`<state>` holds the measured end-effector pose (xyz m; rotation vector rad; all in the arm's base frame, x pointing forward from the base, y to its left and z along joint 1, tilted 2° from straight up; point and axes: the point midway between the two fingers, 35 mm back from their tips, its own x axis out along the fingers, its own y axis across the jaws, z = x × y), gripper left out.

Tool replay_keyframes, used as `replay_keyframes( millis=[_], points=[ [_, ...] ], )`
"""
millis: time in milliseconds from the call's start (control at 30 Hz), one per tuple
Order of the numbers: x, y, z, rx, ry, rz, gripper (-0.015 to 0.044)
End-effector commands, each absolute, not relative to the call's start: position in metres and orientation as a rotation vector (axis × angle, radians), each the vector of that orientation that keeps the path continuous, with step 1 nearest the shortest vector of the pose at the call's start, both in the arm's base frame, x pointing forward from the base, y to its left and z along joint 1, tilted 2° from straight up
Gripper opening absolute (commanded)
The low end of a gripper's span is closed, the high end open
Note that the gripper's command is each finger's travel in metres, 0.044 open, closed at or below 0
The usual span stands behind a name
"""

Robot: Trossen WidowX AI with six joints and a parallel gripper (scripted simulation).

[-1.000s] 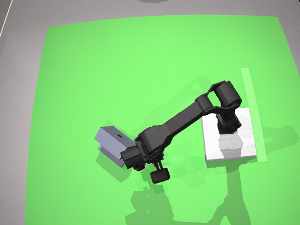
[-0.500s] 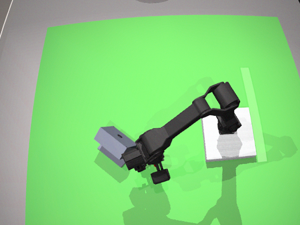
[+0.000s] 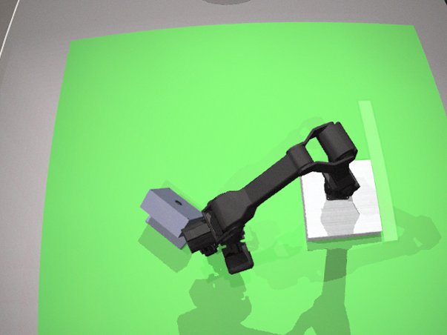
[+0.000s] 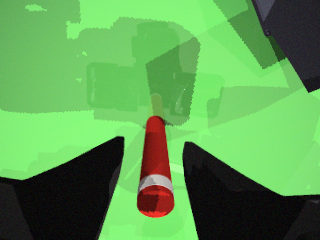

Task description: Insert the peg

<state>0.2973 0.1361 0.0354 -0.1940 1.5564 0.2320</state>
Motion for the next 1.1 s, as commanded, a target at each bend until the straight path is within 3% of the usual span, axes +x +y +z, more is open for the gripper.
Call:
replay_keyframes(
  millis=[0, 267, 1067],
  points=[
    [0.297, 0.136, 0.036, -0.193, 1.556, 0.233, 0.0072],
    [0.297, 0.136, 0.036, -0.193, 1.556, 0.233, 0.0000],
    [0.298, 0.136, 0.115, -0.193, 1.563, 0.223, 0.0000]
  ],
)
